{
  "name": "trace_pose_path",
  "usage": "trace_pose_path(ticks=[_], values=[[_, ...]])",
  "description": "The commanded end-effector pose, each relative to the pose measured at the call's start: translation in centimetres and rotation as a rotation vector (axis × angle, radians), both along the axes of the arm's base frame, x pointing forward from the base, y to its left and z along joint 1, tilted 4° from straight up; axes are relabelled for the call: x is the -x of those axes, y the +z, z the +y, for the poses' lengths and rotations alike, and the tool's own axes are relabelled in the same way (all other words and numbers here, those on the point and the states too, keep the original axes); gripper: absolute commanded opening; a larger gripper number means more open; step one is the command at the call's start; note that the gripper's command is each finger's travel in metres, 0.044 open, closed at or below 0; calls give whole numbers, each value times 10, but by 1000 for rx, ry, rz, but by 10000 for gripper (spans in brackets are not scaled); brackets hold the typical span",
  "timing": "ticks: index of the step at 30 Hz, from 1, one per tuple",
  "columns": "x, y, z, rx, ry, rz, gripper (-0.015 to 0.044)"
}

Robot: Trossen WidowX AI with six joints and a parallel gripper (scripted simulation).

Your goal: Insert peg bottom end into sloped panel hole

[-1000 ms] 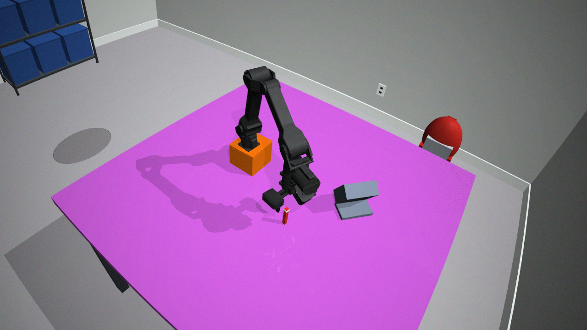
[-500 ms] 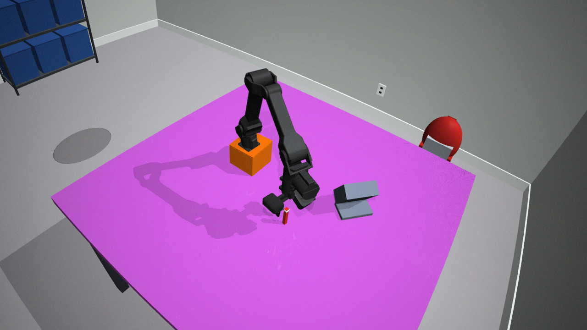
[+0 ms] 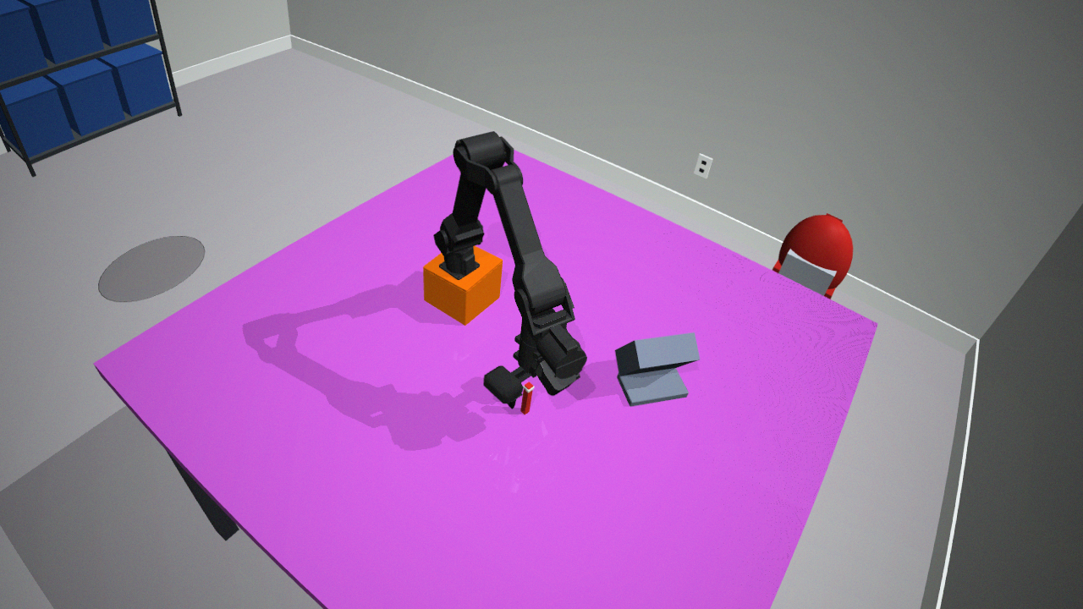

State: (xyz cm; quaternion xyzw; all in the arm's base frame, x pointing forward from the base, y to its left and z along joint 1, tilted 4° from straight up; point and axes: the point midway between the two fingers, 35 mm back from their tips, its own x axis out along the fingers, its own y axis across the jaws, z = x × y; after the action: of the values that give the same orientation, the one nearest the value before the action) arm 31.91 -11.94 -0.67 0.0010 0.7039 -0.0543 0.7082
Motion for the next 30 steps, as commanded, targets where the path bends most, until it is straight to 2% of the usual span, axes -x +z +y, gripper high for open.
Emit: trace_pose_path(ticks=[1,15,30], values=[[4,-11,0,1,5,15,440],[5,-21,-1,1,5,15,440],[3,-18,0,-2,0,6,46]])
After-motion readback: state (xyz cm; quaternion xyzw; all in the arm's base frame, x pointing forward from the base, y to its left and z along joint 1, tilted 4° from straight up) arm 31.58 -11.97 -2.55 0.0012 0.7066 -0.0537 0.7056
